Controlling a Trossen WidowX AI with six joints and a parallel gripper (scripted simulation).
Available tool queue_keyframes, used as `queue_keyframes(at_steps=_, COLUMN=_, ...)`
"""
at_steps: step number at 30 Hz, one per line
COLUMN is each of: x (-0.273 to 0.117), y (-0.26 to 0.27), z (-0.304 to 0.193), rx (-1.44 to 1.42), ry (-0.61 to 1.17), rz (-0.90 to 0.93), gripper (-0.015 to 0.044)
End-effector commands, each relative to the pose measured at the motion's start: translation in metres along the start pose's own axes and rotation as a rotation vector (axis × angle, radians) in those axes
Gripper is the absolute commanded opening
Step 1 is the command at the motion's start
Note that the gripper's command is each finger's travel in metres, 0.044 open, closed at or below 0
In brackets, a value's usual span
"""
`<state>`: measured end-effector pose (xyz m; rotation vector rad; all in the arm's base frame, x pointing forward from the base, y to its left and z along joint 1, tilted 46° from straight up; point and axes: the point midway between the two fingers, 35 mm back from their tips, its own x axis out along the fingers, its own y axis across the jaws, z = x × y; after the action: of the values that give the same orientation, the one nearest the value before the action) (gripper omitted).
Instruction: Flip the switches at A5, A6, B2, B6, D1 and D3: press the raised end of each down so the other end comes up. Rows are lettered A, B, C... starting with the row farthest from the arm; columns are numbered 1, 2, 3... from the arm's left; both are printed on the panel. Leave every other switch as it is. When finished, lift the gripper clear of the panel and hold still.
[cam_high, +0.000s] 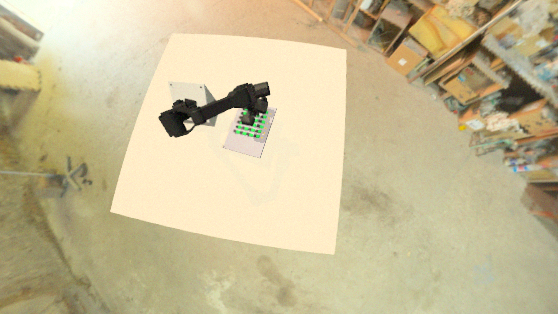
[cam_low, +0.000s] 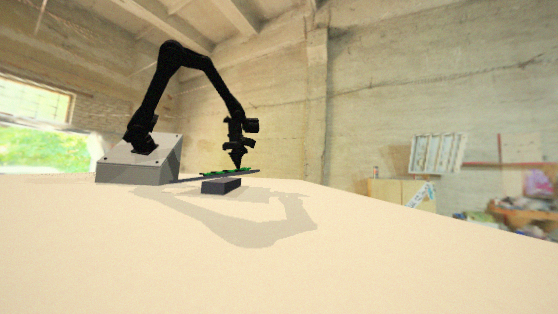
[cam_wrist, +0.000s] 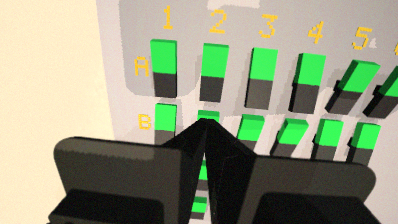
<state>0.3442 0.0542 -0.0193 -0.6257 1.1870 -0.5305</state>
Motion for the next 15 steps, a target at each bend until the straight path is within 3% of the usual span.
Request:
queue_keyframes(at_steps=1, x=0.0008, y=-0.0004, z=0.0002, rx=-0.004, ry=-0.003, rz=-0.004, gripper=0.0000)
queue_keyframes(at_steps=15, x=0.0027, y=-0.0004, z=0.0002, rx=-0.004, ry=-0.003, rz=-0.004, gripper=0.0000)
